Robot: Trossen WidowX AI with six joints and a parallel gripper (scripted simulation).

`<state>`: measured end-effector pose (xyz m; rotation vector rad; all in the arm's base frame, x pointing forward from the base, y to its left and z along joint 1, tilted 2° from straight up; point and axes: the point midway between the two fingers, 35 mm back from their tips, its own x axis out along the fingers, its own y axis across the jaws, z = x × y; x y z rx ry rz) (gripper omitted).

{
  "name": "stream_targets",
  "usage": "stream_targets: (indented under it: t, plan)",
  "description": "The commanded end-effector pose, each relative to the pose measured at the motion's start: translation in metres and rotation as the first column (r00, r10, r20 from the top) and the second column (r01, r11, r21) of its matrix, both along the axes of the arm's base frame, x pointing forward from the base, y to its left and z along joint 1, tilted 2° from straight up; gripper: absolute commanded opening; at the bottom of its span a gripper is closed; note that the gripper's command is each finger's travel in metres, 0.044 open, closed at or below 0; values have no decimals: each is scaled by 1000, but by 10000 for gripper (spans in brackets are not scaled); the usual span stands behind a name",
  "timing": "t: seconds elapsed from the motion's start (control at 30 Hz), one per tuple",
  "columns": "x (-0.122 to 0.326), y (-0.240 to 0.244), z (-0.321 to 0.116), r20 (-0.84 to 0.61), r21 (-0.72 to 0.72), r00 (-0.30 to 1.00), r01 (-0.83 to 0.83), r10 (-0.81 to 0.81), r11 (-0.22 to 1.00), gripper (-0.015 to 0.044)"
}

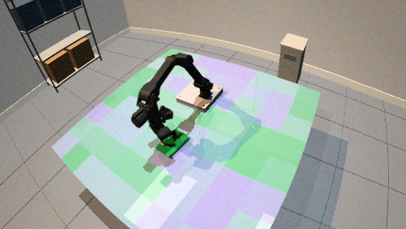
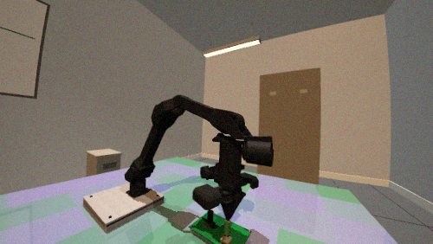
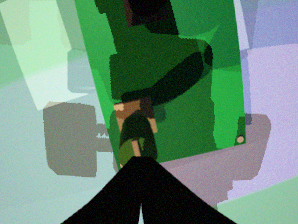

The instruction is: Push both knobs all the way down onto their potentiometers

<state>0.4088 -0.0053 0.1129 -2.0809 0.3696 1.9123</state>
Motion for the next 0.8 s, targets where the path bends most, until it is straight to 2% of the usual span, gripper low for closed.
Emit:
stream_targets:
  t: [0.0, 0.77]
  plan:
    - [-1, -1, -3, -7, -4, 1000, -3, 3, 1000, 0]
    - [-1, -1, -6, -7, -4, 1000, -3, 3, 1000, 0]
